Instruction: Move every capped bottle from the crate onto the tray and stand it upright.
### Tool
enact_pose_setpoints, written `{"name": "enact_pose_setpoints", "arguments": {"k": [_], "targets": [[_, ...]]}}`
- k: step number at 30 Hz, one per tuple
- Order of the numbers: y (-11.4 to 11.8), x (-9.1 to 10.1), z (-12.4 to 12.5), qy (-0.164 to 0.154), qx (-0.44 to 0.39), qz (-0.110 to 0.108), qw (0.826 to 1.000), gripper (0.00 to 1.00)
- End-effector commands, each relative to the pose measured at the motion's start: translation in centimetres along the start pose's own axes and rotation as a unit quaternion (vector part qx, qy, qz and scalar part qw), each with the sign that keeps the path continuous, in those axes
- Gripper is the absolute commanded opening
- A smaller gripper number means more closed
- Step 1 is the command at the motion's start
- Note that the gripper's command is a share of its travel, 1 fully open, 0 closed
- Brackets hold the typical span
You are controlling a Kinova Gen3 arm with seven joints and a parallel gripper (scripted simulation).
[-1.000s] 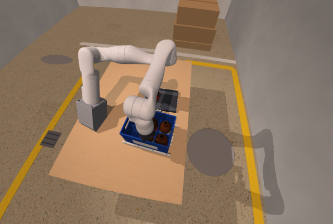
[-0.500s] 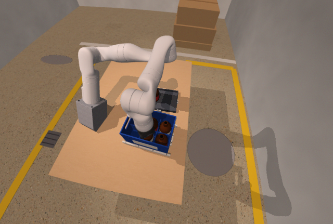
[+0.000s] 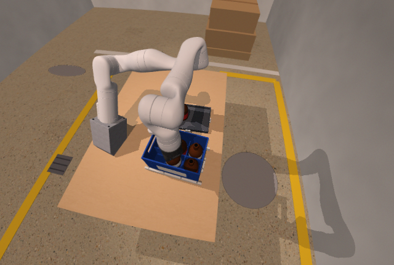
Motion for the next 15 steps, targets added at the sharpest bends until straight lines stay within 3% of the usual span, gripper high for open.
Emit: {"name": "enact_pose_setpoints", "arguments": {"k": [1,6,15], "targets": [[0.0,1.3,-0.2,-0.006,0.001,-0.003,1.0,0.0],[0.0,1.9,-0.1,-0.004,0.001,-0.001,1.0,0.0],[0.0,4.9,-0.2,-0.006,0.001,-0.003,1.0,0.0]]}}
Point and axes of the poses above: the point where the finger pads meet when closed, its own x axis back along the fingers, its own y axis across the jaws, z = x × y, the point moved 10 cm from there along x, back along the fingers, and after that the axes turned 4 degrees about x, right-handed, at the moved point
